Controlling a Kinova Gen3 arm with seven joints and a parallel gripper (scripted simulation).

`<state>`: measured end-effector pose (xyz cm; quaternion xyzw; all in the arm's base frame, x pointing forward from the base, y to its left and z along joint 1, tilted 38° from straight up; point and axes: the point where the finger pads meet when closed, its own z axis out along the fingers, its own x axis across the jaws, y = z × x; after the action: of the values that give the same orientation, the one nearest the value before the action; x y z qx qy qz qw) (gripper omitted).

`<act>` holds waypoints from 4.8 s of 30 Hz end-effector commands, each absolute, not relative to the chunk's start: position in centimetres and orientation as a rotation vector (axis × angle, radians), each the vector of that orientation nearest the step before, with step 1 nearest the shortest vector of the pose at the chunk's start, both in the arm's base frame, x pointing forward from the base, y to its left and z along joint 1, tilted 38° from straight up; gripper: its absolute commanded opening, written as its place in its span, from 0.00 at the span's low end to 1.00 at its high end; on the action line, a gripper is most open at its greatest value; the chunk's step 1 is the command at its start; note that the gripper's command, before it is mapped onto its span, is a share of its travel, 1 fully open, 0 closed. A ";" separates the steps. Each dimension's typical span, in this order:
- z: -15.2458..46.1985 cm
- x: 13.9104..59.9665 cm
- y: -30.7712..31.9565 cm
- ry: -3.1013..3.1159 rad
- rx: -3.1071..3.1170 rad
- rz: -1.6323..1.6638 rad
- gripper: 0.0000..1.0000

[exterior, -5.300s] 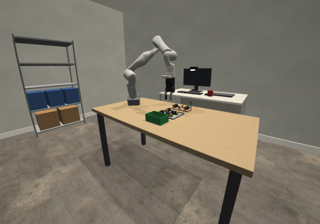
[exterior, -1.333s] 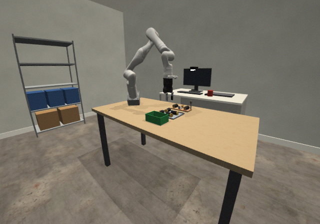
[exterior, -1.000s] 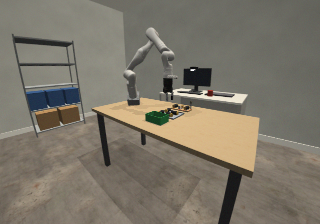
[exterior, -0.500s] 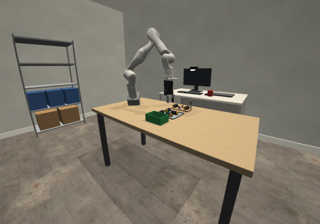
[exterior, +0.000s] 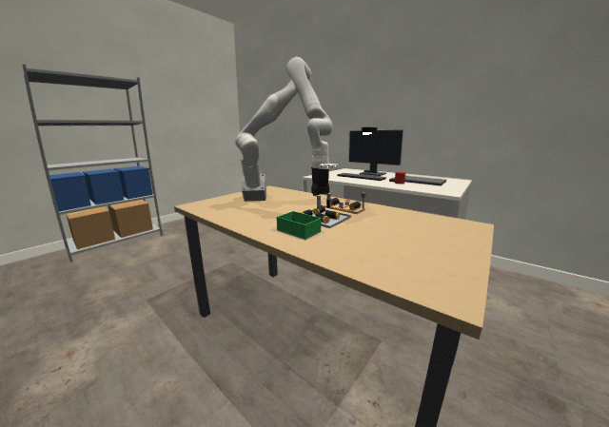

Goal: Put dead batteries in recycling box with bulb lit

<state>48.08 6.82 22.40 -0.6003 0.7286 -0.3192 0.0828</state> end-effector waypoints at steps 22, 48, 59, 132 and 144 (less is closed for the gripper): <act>22.2 48.3 5.8 2.196 -1.776 -0.957 0.90; 19.8 49.8 4.7 2.196 -1.776 -0.957 0.90; 19.2 50.2 4.4 2.196 -1.776 -0.957 0.90; 22.4 48.2 5.9 2.196 -1.776 -0.957 0.57; 26.5 45.6 7.9 2.196 -1.776 -0.957 0.57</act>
<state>45.84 6.24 25.89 -0.5828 0.7435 -0.3199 0.0721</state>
